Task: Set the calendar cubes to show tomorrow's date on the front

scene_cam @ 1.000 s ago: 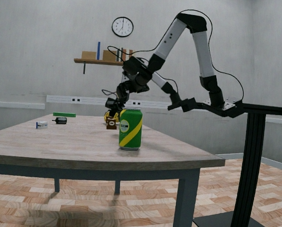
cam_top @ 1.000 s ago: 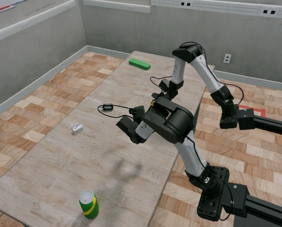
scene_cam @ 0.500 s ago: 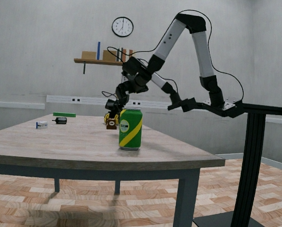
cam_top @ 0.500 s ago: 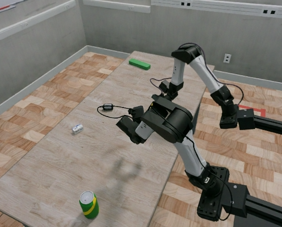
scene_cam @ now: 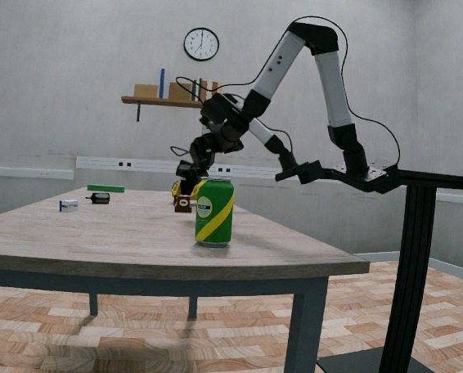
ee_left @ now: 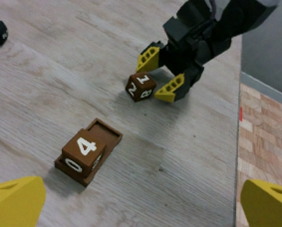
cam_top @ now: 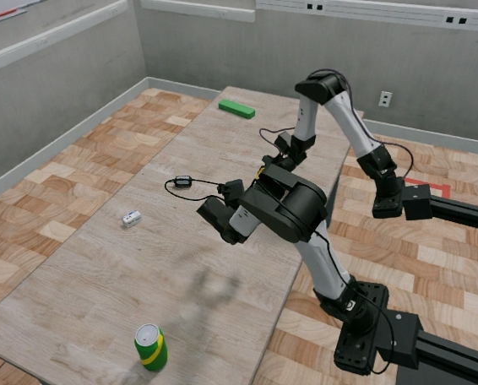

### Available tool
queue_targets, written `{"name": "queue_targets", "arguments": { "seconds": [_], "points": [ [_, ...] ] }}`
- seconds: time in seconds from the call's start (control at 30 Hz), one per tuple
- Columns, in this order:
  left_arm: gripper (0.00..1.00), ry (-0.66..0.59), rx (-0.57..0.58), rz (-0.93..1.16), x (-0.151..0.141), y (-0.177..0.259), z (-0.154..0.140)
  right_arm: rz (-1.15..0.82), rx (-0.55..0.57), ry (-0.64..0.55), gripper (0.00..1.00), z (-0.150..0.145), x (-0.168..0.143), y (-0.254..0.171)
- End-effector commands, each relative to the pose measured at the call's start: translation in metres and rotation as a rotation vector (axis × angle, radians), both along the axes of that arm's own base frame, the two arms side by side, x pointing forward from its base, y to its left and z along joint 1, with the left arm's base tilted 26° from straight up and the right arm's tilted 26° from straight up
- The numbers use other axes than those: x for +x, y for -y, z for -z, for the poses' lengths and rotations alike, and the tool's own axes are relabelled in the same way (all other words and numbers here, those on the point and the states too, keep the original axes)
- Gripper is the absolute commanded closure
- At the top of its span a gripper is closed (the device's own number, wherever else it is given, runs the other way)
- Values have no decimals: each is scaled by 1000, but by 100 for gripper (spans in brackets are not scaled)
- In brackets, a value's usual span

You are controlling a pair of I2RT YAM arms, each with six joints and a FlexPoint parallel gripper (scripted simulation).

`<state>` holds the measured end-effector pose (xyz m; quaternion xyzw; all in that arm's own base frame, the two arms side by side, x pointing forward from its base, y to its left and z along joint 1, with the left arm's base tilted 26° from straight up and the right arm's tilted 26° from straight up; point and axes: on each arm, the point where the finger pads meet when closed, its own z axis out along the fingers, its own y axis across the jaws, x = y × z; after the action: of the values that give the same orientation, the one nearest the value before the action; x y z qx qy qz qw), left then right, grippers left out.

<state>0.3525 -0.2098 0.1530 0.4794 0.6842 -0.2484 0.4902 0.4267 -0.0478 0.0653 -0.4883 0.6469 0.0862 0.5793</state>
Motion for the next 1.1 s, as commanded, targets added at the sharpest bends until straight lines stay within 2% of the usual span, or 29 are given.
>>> {"name": "queue_targets", "arguments": {
  "seconds": [0.0,0.2,0.3,0.6,0.77,0.87,1.07],
  "points": [
    [0,19,-6,4,1,3,-6,-15,-28,57,34,-25,-9,10],
    [0,27,-6,4,1,4,-7,-17,-31,53,35,-33,-26,27],
    [0,61,-22,20,-2,3,-18,6,-26,6,35,-36,-35,39],
    [0,65,-27,16,-1,0,-20,153,-5,-215,35,-38,-14,44],
    [0,66,-27,17,-1,0,-20,179,-1,-256,35,-50,0,32],
    [0,66,-27,17,-1,0,-20,238,16,-355,35,-58,11,12],
    [0,66,-27,17,-1,0,-20,445,80,-563,35,-57,20,-2]
  ]
}}
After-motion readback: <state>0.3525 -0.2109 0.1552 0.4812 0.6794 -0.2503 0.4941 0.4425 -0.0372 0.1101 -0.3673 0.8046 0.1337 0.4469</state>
